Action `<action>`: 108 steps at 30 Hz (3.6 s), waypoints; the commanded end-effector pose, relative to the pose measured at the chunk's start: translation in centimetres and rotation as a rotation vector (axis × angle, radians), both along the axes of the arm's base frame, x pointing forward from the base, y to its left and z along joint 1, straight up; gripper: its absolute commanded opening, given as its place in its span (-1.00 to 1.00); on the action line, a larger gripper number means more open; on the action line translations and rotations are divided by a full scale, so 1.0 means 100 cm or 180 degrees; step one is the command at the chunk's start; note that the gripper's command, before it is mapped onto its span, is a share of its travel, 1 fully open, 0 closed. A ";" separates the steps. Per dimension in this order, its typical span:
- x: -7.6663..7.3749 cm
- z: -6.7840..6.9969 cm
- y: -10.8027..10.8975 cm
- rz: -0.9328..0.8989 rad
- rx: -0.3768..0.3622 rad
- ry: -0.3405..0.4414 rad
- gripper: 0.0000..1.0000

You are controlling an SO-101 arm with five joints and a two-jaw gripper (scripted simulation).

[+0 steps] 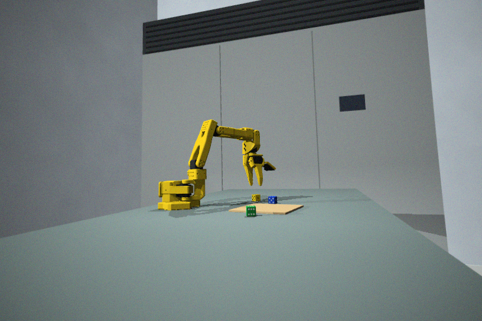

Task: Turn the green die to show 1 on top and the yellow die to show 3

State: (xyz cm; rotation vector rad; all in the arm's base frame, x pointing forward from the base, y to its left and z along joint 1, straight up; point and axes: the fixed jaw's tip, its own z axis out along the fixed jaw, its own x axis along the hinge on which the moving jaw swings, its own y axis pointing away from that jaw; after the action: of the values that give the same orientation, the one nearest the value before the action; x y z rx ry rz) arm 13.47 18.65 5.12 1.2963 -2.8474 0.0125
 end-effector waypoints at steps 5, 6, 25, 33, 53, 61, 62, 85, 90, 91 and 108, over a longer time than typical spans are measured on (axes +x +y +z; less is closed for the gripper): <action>0.002 0.008 0.006 0.0005 0.0141 -0.0104 -0.44; 0.002 0.008 0.007 0.0005 0.0141 -0.0104 -0.44; 0.003 -0.020 0.008 0.0005 0.0141 -0.0104 -0.44; 0.003 -0.029 0.008 0.0005 0.0142 -0.0104 -0.44; 0.003 -0.034 0.008 0.0005 0.0141 -0.0104 -0.45; 0.004 -0.034 0.006 0.0005 0.0141 -0.0104 -0.51; 0.005 -0.034 0.006 0.0005 0.0141 -0.0105 -0.52; 0.010 -0.034 0.001 0.0005 0.0138 -0.0108 -0.78; 0.011 -0.034 0.001 0.0005 0.0138 -0.0108 -0.81; 0.011 -0.034 0.000 0.0005 0.0138 -0.0108 -0.81; 0.011 -0.034 0.000 0.0005 0.0138 -0.0108 -0.96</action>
State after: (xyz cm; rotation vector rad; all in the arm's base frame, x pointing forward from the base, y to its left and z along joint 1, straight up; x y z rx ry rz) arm 14.17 18.52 1.21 1.3091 -2.8629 -0.0031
